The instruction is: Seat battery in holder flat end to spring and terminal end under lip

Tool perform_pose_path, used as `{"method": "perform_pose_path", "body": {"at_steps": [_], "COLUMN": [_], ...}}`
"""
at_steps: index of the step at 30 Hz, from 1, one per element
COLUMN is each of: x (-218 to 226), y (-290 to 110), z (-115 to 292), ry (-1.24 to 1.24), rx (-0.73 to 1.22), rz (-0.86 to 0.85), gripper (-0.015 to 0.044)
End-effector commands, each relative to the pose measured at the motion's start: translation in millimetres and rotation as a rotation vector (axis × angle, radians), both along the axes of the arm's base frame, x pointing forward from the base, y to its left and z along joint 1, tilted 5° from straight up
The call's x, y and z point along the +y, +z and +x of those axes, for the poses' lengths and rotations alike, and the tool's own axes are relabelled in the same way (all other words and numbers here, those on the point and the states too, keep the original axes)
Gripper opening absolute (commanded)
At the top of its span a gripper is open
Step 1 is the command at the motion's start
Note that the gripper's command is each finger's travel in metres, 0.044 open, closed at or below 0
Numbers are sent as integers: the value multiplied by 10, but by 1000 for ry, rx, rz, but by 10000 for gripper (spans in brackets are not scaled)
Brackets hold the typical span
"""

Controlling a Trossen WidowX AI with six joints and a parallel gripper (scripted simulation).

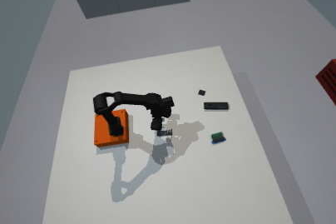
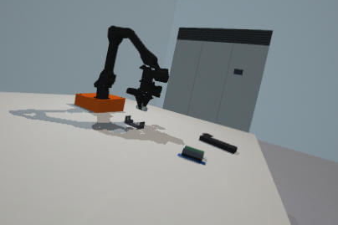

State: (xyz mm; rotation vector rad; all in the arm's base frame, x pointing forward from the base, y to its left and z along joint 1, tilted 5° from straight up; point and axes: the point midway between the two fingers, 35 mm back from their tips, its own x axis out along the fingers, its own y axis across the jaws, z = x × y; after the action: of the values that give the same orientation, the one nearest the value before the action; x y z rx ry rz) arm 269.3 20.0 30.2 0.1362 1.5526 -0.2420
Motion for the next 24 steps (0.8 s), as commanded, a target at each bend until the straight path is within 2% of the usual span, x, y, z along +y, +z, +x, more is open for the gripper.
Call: {"method": "perform_pose_path", "body": {"at_steps": [1, 7, 13, 24], "x": [-276, -652, -662, -670], "y": [64, 145, 131, -116], "z": [97, 155, 148, 104], "ry": [51, 117, 121, 105], "rx": [2, 4, 14, 169], "rz": [-5, -5, -2, 28], "gripper": [79, 79, 79, 79]}}
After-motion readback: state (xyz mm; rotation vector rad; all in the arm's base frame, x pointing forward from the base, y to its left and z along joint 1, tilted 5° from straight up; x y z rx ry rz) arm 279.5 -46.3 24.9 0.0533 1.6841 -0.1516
